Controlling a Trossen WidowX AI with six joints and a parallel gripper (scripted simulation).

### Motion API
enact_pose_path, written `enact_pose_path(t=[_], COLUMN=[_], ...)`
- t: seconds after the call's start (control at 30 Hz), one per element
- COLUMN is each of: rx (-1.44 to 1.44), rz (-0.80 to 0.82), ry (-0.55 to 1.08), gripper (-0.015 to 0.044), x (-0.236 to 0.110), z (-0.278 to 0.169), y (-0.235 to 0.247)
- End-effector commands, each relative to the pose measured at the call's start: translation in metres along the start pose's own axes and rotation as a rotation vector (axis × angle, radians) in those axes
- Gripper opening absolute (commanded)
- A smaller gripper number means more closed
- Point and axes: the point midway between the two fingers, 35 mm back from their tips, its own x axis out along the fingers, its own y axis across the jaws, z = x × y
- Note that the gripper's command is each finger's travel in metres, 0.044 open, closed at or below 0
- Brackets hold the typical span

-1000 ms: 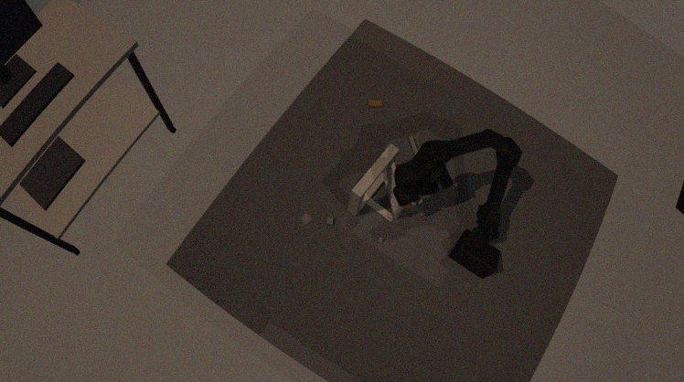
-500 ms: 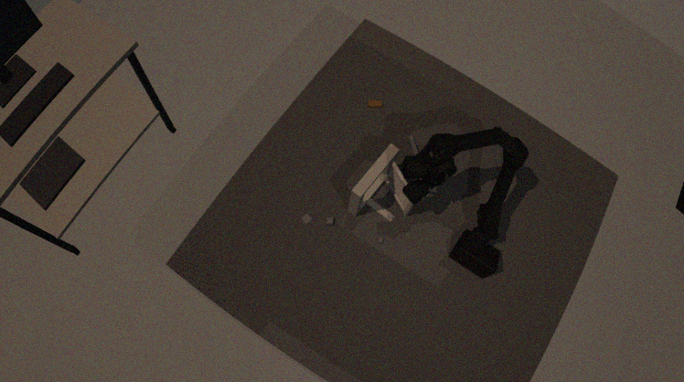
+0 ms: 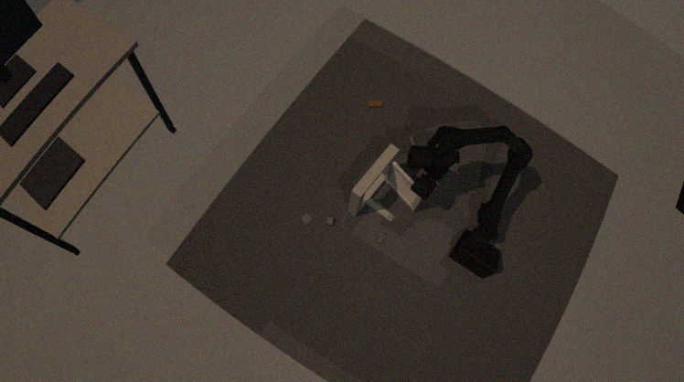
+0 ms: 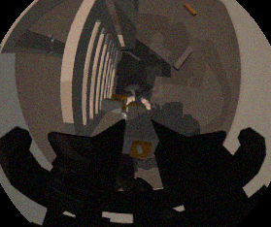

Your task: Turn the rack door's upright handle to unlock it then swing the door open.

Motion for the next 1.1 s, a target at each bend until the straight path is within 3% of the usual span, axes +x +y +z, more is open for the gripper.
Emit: enact_pose_path(t=[0.0,0.73,1.07], rx=[-0.067,-0.199,-0.199], rz=[-0.001,-0.002,-0.002], ry=[-0.003,-0.003,-0.003], gripper=[0.0025,0.0025,0.0287], x=[0.000,0.000,0.000], z=[0.003,0.008,0.008], y=[-0.008,-0.025,-0.025])
